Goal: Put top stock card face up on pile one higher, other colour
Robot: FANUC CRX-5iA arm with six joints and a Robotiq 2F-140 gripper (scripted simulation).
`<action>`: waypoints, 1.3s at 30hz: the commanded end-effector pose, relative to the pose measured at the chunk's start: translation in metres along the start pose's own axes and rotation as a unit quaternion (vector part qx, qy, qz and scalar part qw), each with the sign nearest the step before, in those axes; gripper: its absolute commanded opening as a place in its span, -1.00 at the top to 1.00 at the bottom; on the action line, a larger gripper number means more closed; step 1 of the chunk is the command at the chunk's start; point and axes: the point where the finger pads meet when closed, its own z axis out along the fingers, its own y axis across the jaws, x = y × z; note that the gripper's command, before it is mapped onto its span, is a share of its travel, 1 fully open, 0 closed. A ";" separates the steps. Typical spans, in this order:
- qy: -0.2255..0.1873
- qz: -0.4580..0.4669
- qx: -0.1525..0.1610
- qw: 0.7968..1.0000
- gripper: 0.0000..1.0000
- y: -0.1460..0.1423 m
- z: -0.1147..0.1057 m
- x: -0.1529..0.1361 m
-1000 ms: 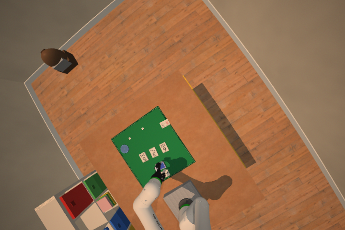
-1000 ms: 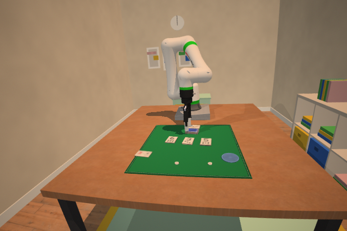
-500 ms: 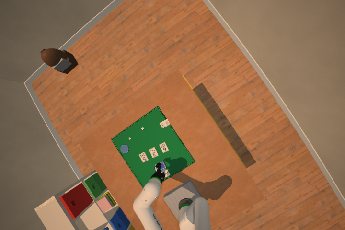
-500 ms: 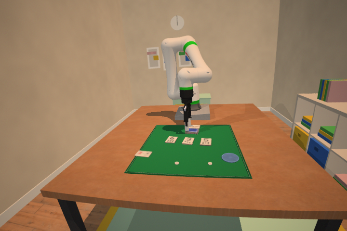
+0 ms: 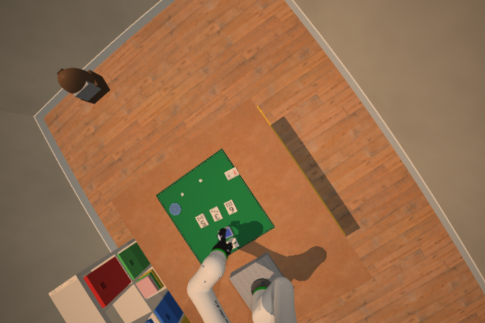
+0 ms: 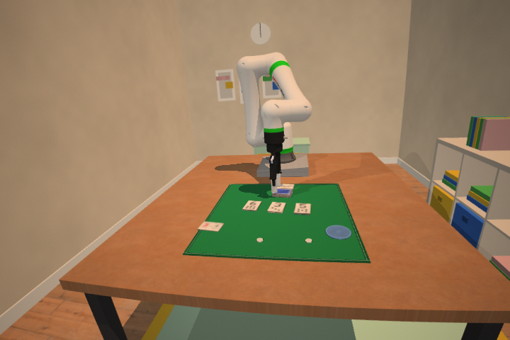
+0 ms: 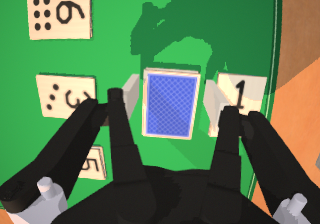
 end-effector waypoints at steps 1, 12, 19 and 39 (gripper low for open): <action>0.000 0.000 0.000 1.000 0.01 0.000 0.000 0.000; 0.000 0.000 0.000 1.000 0.01 0.000 0.000 0.000; 0.000 0.000 0.000 1.000 0.01 0.000 0.000 0.000; 0.000 0.000 0.000 1.000 0.01 0.000 0.008 0.000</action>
